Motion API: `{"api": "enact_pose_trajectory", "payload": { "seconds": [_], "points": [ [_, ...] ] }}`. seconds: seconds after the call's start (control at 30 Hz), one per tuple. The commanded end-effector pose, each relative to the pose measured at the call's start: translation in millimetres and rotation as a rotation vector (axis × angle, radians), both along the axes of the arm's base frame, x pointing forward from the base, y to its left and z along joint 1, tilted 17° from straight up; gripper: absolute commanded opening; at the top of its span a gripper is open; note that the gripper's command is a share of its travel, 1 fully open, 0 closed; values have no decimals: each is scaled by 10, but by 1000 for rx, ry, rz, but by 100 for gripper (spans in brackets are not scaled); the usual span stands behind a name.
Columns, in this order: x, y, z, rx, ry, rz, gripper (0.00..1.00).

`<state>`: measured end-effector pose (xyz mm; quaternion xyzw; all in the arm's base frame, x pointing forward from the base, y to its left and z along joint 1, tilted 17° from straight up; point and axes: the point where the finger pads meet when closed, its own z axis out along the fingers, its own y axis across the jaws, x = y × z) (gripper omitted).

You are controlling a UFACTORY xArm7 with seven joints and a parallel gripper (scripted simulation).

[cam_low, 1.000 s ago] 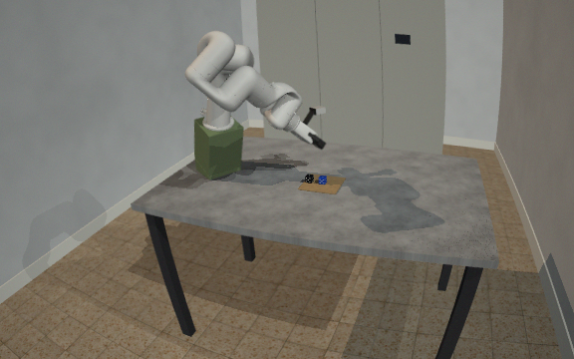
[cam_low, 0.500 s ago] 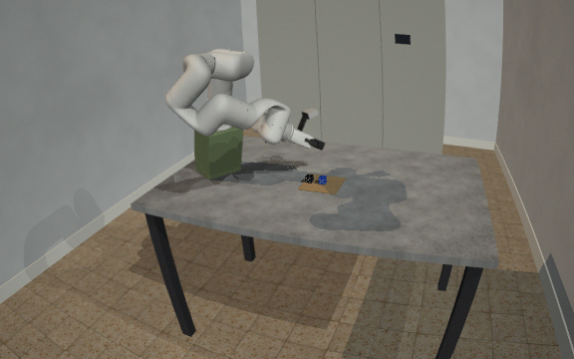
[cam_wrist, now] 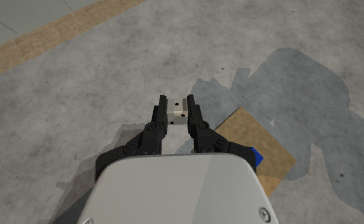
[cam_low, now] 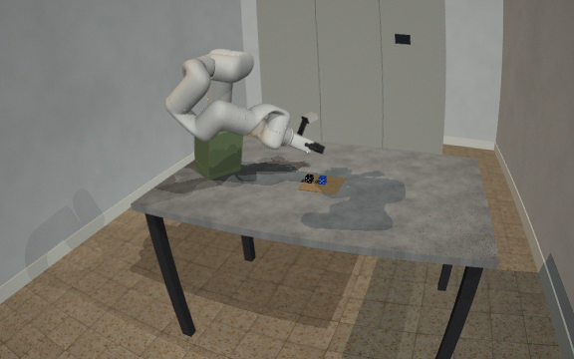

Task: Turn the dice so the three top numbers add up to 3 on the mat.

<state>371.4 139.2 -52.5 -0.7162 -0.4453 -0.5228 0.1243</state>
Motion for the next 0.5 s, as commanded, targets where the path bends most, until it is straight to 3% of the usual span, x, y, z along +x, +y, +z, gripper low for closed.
{"api": "enact_pose_trajectory", "payload": {
  "seconds": [0.0,0.47],
  "points": [
    [26,-6,-78,2,-2,2,21],
    [134,-73,-490,2,-2,2,21]
  ]
}}
